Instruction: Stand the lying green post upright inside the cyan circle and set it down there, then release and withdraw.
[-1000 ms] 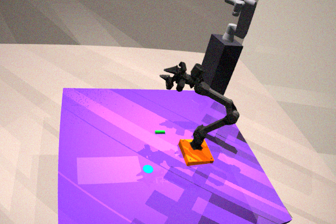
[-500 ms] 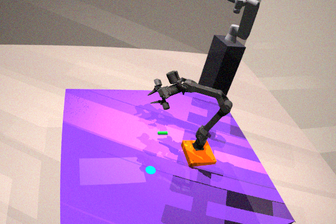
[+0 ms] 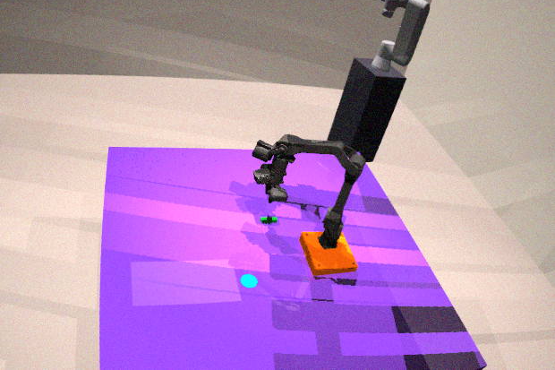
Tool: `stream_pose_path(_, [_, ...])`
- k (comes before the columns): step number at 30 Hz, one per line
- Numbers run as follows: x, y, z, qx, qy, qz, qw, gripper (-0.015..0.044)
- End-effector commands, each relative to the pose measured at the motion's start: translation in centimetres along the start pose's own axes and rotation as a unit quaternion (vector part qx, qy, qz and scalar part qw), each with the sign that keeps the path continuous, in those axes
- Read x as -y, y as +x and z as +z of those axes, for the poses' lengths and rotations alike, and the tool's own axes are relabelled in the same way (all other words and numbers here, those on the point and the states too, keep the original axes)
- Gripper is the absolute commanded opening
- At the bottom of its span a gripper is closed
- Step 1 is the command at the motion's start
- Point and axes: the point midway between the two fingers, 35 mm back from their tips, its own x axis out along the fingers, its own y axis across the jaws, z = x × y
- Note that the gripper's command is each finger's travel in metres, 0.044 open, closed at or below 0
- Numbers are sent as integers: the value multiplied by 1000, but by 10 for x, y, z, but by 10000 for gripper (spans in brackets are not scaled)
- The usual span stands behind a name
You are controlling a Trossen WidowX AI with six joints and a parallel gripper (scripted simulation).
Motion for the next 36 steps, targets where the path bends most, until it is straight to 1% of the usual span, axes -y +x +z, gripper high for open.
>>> stream_pose_path(1, [0,0,-5,-23,15,1,1000,233])
stream_pose_path(3, [0,0,-5,-23,15,1,1000,233])
stream_pose_path(5, [1,10,-4,-23,15,1,1000,233])
stream_pose_path(11, [2,98,-7,-24,15,1,1000,233])
stream_pose_path(13, [-1,116,-11,-24,15,1,1000,233])
stream_pose_path(17, [-1,119,-11,-24,15,1,1000,233])
stream_pose_path(25, [-1,119,-11,-24,15,1,1000,23])
stream_pose_path(30, [-1,117,-11,-24,15,1,1000,23])
stream_pose_path(36, [1,100,-7,-24,15,1,1000,23])
